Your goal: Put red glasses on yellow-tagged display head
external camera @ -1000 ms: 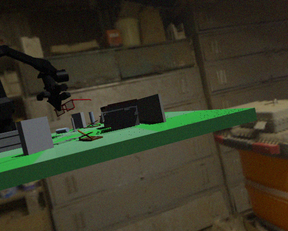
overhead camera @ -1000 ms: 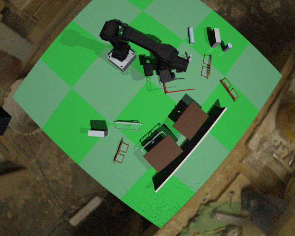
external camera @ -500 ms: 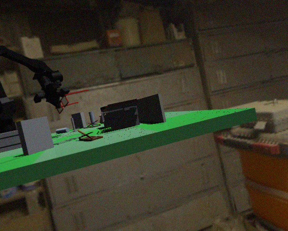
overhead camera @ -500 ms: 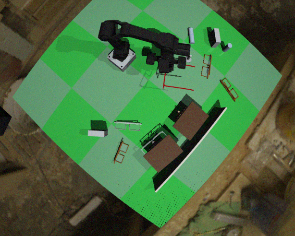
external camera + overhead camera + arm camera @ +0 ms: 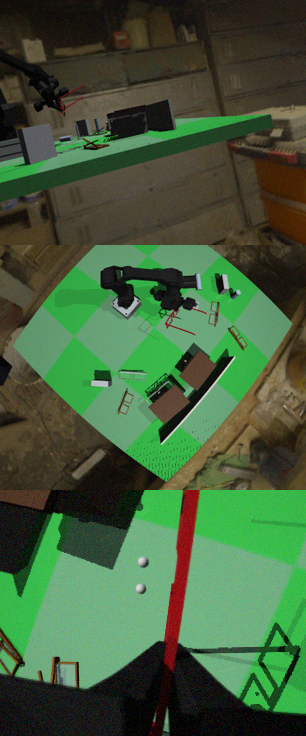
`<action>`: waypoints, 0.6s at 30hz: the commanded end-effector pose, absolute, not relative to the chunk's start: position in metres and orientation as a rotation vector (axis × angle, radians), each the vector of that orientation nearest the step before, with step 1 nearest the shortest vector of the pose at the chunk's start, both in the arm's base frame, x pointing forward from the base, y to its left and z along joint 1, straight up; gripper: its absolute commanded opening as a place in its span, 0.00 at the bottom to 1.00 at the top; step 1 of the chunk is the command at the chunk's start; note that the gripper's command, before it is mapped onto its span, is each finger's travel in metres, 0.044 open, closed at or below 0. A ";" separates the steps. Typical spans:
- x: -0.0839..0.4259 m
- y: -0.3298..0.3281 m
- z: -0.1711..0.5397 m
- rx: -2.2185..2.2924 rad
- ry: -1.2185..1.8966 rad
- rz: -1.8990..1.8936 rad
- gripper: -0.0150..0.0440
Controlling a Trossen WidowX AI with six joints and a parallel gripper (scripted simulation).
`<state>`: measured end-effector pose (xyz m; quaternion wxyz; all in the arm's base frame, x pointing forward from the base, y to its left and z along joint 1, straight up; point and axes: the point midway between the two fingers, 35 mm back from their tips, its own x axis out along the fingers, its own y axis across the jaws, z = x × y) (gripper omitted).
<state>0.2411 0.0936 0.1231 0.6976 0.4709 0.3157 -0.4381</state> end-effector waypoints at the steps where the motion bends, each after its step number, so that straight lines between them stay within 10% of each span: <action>1: 0.239 0.104 0.130 1.160 0.612 -0.974 0.25; 18: 0.222 0.143 0.155 1.610 0.341 -0.903 0.25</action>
